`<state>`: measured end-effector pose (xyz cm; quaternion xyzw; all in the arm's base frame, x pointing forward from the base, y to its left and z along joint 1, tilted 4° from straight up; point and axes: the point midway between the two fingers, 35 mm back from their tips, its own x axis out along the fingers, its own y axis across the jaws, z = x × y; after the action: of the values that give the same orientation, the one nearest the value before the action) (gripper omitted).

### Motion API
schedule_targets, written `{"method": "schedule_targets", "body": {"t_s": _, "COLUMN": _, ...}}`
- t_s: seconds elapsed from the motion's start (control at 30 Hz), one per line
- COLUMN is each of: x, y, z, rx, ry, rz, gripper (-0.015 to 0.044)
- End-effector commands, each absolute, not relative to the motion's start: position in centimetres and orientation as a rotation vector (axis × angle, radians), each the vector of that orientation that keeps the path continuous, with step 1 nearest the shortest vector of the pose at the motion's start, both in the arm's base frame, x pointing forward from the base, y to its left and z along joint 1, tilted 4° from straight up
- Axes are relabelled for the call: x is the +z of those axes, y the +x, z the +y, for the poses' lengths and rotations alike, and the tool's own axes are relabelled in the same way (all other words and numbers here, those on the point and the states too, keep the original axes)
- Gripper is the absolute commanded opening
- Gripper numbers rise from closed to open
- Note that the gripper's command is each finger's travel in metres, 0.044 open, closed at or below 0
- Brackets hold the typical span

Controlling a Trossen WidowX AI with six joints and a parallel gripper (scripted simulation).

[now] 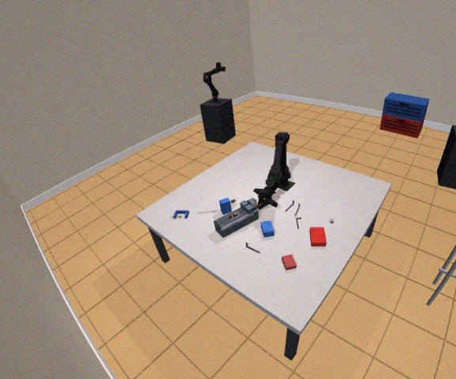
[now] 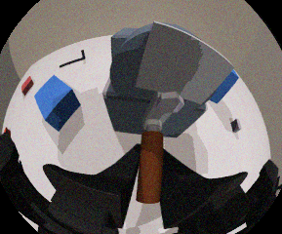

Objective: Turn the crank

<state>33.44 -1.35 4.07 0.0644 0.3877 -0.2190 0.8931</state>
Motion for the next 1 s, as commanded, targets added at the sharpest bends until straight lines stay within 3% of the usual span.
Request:
{"method": "schedule_targets", "body": {"t_s": 0.0, "x": 4.14, "y": 33.84, "z": -0.51, "rx": -0.429, "ry": 0.137, "rz": 0.806, "gripper": 0.0000}}
{"method": "schedule_targets", "body": {"t_s": 0.97, "x": 4.58, "y": 34.13, "z": 0.10, "rx": -0.429, "ry": 0.138, "rz": 0.806, "gripper": 0.0000}}
